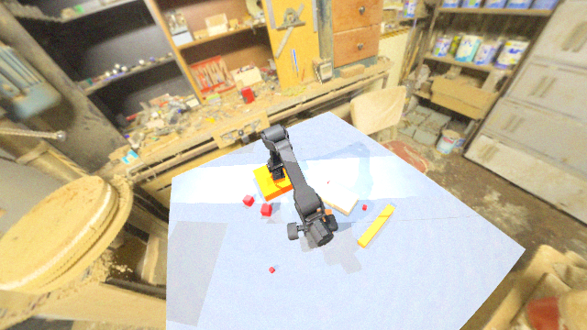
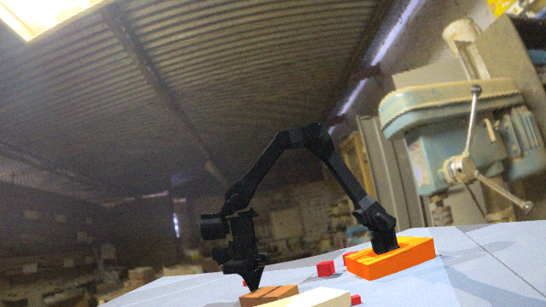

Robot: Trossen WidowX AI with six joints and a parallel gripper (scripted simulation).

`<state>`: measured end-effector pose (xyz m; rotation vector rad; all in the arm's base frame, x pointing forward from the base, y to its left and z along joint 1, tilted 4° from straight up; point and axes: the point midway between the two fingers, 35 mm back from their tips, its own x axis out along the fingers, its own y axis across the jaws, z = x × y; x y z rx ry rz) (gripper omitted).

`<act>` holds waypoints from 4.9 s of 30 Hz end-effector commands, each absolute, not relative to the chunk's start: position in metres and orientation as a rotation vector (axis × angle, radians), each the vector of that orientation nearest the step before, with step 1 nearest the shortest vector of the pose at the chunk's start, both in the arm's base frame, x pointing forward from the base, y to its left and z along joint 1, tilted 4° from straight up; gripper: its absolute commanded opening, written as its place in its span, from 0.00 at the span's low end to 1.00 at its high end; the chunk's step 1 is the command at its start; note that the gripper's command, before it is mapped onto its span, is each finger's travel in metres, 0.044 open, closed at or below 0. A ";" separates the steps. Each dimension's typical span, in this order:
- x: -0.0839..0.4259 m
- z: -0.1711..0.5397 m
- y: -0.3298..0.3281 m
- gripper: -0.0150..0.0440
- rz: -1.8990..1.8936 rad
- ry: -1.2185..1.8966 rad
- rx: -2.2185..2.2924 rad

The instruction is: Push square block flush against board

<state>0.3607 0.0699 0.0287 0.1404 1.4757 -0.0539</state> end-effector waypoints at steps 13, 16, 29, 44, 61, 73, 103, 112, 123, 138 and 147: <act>0.361 0.022 0.067 0.25 -0.063 1.483 0.134; 0.361 0.022 0.067 0.25 -0.063 1.483 0.134; 0.361 0.022 0.067 0.25 -0.063 1.483 0.134; 0.361 0.022 0.067 0.25 -0.063 1.483 0.134; 0.361 0.022 0.067 0.25 -0.063 1.483 0.134; 0.361 0.022 0.067 0.25 -0.063 1.483 0.134; 0.361 0.022 0.067 0.25 -0.063 1.483 0.134; 0.362 0.066 0.067 0.25 -0.062 1.479 0.136; 0.363 0.068 0.065 0.25 -0.096 1.481 0.170; 0.369 0.023 0.059 0.25 -0.247 1.471 0.333; 0.358 0.023 0.065 0.25 -0.247 1.472 0.334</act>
